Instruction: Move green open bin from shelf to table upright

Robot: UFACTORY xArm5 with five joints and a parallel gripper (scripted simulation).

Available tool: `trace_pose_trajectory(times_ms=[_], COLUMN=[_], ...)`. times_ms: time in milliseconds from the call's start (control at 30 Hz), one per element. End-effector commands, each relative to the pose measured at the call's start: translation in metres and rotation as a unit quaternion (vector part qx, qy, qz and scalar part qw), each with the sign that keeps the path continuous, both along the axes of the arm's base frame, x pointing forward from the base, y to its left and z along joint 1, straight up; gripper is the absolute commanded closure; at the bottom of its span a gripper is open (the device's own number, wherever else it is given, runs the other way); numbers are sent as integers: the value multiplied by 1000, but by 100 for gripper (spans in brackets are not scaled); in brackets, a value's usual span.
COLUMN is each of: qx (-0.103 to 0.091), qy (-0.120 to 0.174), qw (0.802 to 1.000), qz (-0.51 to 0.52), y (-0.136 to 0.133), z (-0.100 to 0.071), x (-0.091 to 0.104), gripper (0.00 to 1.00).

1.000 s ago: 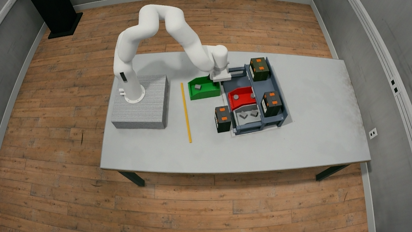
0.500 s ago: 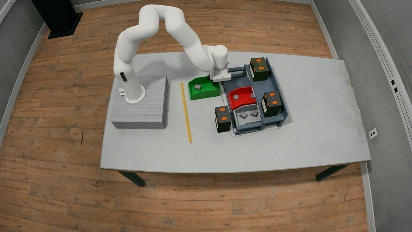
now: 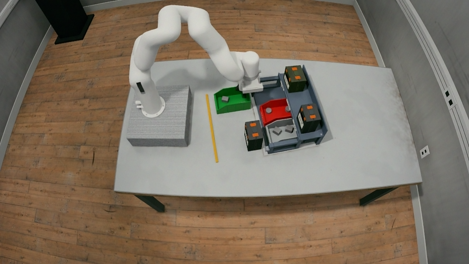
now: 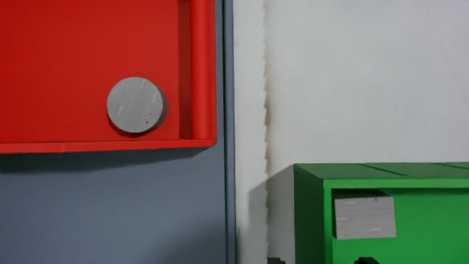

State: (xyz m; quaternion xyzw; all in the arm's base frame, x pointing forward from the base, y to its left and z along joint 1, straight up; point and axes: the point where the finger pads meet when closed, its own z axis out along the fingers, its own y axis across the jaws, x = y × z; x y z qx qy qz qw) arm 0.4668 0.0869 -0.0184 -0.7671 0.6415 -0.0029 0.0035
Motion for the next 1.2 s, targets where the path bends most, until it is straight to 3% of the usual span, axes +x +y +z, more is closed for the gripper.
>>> trace_pose_trajectory(times_ms=[0,967,1167], qx=[0,0,1], qy=[-2,-2,-2], qw=[1000,1000,1000], qz=[0,0,0], y=[0,0,0], z=[2,2,15], x=[2,2,1], gripper=[66,66,66])
